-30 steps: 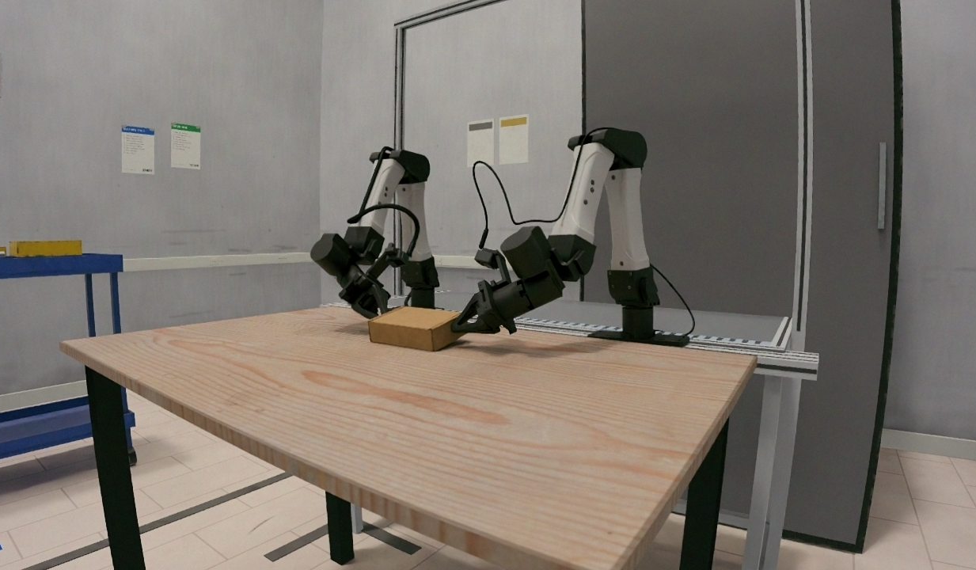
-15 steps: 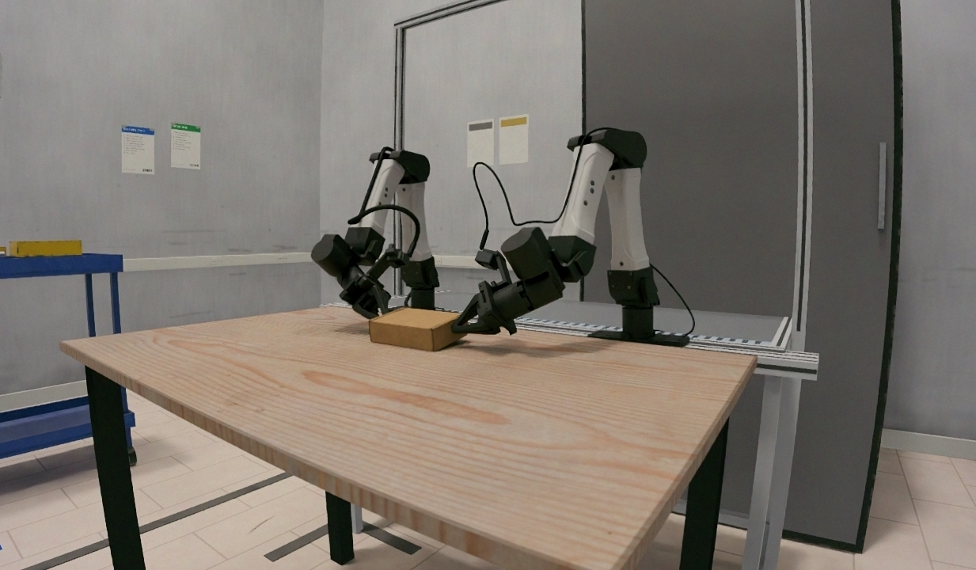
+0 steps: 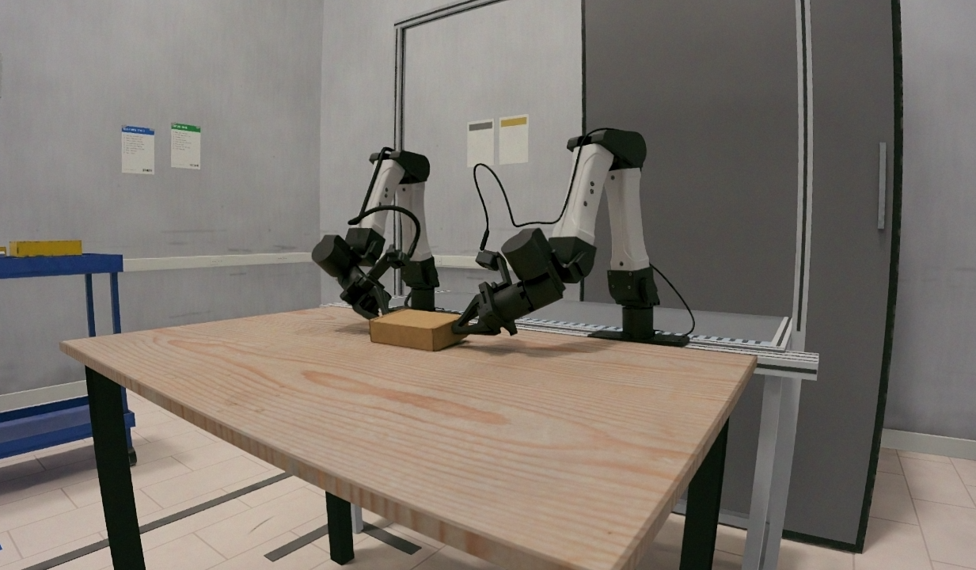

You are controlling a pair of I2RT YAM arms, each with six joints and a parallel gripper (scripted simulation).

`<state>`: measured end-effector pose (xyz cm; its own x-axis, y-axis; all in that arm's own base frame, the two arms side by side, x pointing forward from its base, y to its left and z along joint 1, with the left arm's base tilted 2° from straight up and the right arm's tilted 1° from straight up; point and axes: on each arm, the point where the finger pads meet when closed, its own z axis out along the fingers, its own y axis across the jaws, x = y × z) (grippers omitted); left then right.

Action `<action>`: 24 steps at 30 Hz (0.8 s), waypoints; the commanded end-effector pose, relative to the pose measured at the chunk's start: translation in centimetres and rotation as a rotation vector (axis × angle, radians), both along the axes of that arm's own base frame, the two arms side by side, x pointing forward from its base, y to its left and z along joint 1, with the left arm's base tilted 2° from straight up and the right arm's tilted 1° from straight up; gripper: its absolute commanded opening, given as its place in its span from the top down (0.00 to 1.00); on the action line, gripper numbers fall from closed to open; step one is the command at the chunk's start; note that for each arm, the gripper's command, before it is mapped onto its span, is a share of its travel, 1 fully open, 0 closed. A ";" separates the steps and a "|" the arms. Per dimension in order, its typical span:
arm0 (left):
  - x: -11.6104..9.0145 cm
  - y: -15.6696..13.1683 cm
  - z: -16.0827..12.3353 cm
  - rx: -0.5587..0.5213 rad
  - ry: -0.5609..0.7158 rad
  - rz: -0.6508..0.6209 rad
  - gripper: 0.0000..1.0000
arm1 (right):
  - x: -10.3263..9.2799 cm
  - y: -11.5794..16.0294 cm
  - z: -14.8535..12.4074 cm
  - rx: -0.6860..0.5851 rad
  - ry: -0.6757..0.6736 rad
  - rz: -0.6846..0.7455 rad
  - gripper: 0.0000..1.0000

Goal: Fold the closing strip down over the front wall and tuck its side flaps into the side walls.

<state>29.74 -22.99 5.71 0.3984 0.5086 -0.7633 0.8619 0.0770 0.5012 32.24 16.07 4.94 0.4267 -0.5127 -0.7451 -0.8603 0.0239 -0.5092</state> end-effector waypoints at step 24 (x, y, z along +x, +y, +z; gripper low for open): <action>-1.1 -0.8 -0.3 -0.017 0.002 -0.034 0.99 | -1.3 1.0 -0.7 0.025 0.021 0.037 0.99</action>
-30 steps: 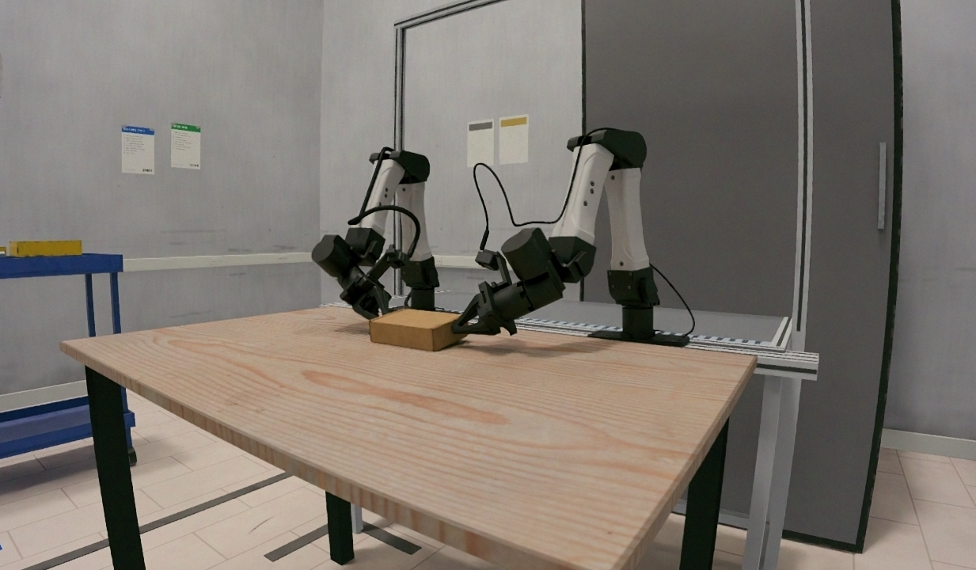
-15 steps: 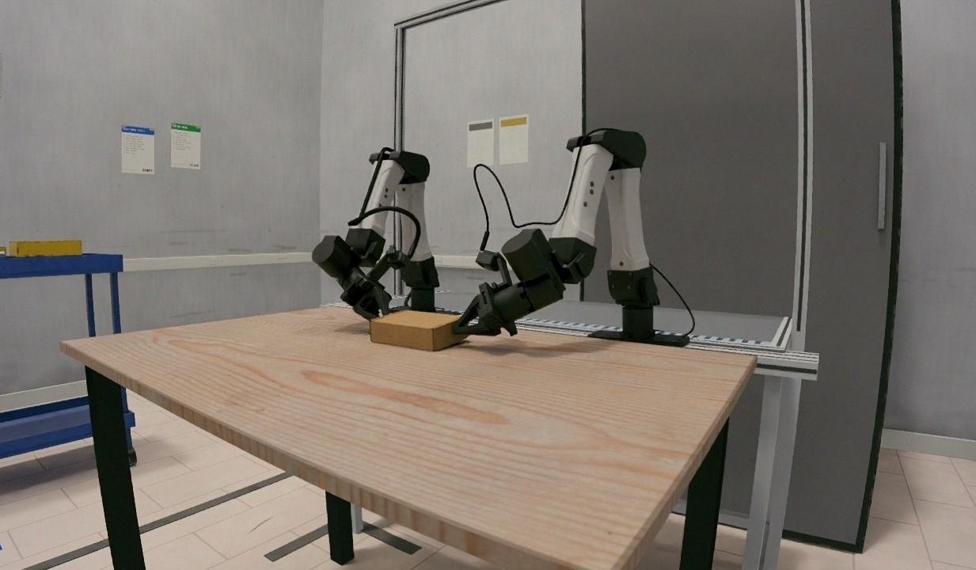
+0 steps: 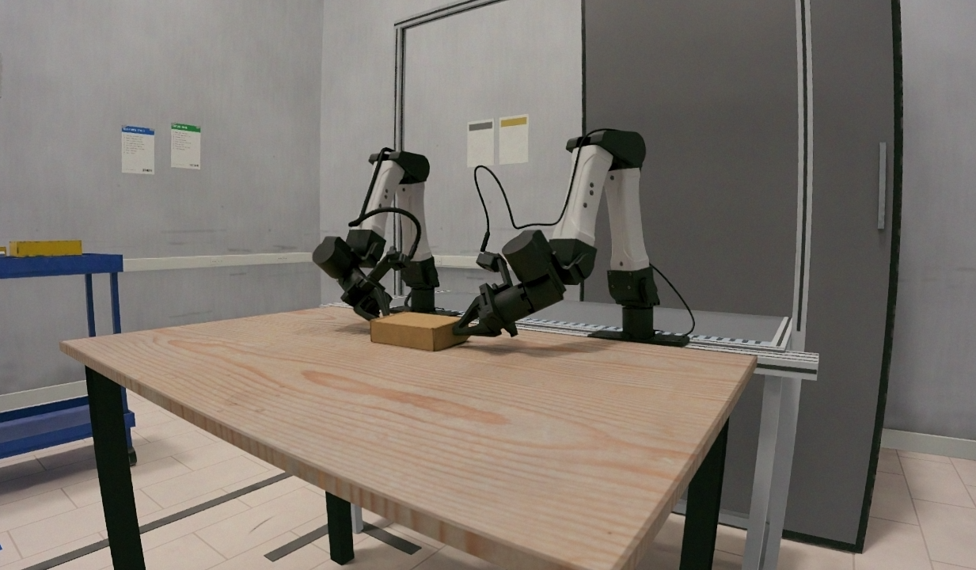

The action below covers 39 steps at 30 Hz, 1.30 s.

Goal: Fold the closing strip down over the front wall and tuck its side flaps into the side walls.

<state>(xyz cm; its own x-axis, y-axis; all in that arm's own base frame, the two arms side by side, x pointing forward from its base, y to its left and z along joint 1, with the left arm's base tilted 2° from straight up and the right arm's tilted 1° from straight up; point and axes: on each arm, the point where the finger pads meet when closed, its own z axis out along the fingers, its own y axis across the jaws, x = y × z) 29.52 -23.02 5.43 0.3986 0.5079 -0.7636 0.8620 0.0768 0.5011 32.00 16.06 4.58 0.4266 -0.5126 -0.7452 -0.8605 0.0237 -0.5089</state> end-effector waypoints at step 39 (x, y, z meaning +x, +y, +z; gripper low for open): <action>-0.9 -0.9 -0.3 -0.017 -0.001 -0.034 0.99 | -1.3 1.0 -0.8 0.025 0.028 0.037 0.99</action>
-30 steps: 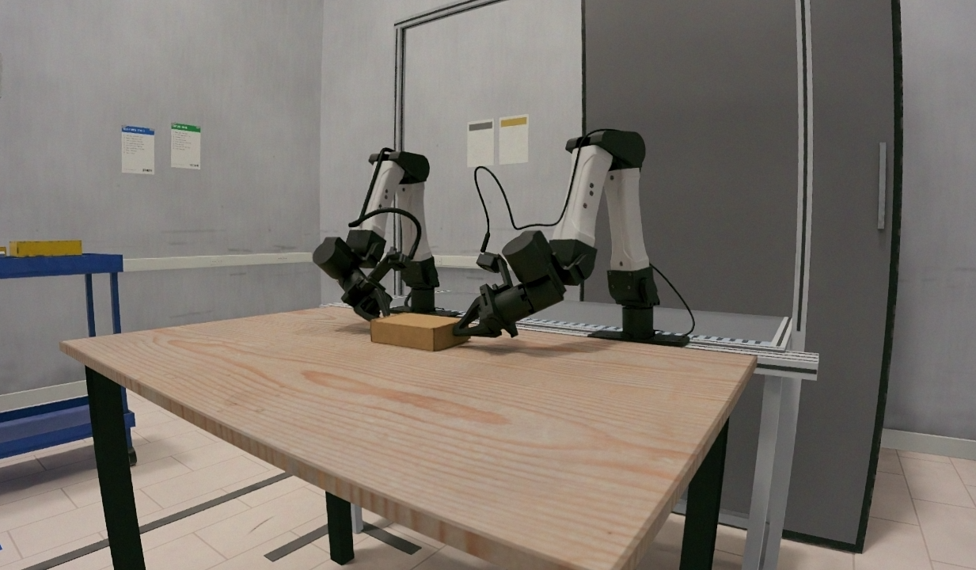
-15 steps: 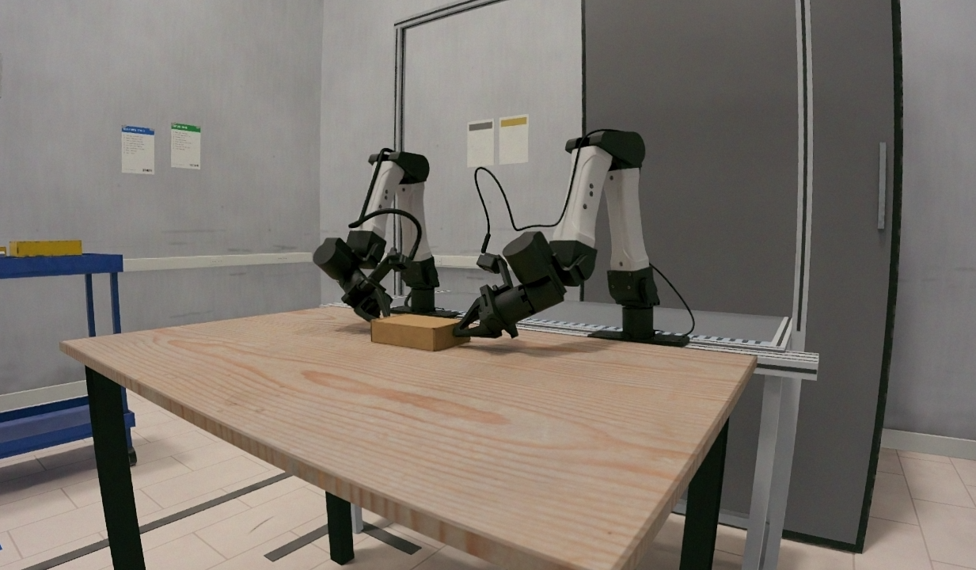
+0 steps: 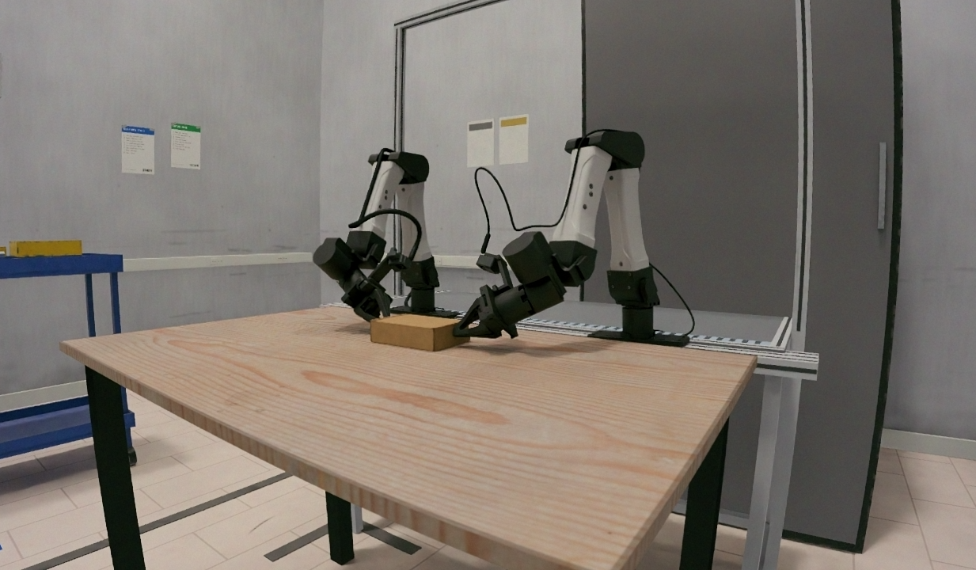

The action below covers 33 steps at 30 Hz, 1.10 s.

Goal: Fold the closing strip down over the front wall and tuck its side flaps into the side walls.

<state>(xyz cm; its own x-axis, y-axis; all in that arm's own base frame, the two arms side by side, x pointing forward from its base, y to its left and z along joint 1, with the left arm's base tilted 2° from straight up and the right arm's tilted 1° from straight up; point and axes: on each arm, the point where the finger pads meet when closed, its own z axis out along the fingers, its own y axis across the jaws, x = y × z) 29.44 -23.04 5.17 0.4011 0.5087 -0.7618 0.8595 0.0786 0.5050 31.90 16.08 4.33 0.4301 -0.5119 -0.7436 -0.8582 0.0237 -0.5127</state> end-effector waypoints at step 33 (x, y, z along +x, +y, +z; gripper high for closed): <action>-0.7 -0.9 0.0 -0.017 0.001 -0.037 0.99 | -1.3 0.9 -0.8 0.023 0.044 0.036 0.99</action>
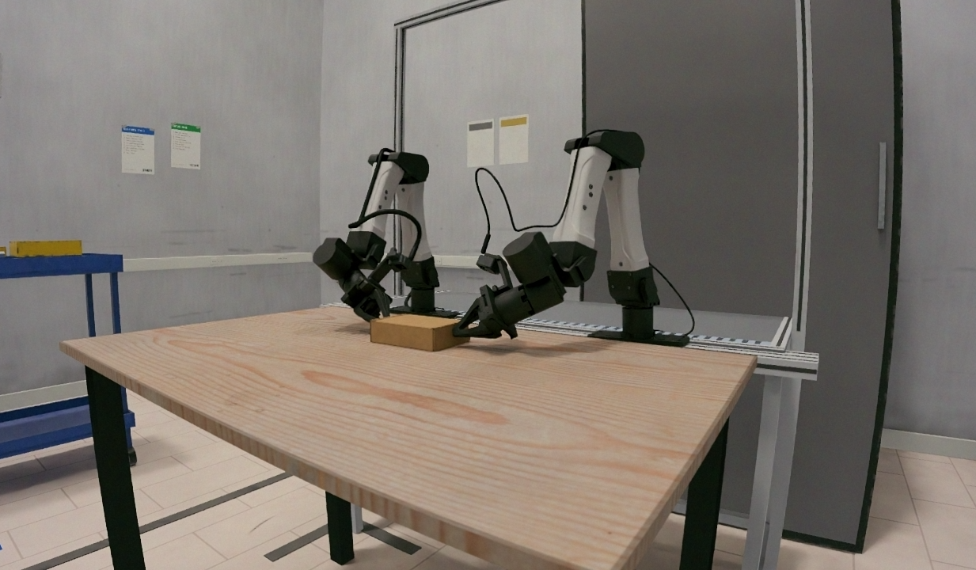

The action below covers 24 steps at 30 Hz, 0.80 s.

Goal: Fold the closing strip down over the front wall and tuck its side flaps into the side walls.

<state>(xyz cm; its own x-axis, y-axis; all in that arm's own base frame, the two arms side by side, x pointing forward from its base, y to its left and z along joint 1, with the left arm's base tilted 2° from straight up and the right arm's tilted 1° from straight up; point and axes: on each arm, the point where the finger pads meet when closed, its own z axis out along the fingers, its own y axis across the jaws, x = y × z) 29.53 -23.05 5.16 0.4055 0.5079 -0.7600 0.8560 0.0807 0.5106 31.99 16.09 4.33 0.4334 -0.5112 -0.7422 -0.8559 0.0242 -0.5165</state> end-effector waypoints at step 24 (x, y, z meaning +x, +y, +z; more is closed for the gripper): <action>-1.3 -0.1 -1.3 0.001 0.035 -0.035 0.99 | -1.5 0.5 -1.2 0.019 0.049 0.036 0.99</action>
